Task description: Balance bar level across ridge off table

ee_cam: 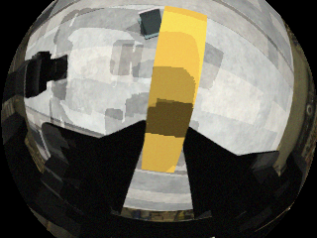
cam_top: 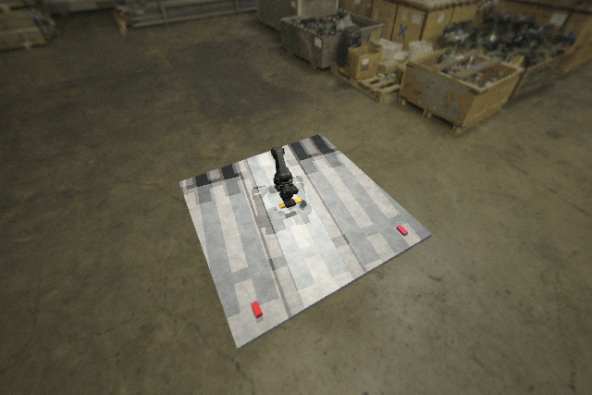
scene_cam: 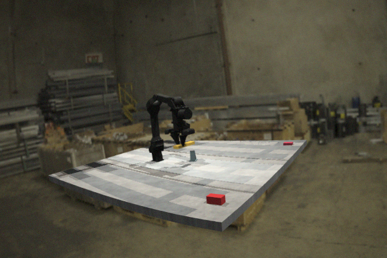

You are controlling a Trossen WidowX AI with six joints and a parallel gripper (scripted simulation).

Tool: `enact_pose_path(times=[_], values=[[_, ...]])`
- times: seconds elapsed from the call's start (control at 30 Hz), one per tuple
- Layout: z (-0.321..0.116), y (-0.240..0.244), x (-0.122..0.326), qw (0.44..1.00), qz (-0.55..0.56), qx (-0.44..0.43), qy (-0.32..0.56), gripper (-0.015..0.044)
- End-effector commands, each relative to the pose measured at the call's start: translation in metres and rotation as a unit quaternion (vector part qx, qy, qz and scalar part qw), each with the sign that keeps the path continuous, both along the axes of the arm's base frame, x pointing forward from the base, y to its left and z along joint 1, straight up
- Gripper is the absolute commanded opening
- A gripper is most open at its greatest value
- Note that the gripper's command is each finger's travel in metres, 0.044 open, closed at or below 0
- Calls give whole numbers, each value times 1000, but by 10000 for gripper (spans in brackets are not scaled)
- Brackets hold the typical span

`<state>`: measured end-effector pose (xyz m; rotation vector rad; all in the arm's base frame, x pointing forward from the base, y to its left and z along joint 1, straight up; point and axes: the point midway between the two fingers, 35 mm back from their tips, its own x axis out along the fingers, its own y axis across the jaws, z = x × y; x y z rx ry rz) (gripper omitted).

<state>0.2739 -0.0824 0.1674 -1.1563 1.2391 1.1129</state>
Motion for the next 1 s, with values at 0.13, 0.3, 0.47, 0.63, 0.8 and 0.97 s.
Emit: enact_pose_path(times=[0.13,0.3,0.47,0.63,0.8,0.97], values=[[-1,30,-3,998,57,1,2,0],[-1,49,-6,995,96,1,2,0],[-2,68,-10,991,134,1,3,0],[-2,87,-15,985,173,1,3,0],[-3,104,-19,978,211,0,3,0],[-4,116,-20,972,235,0,3,0]])
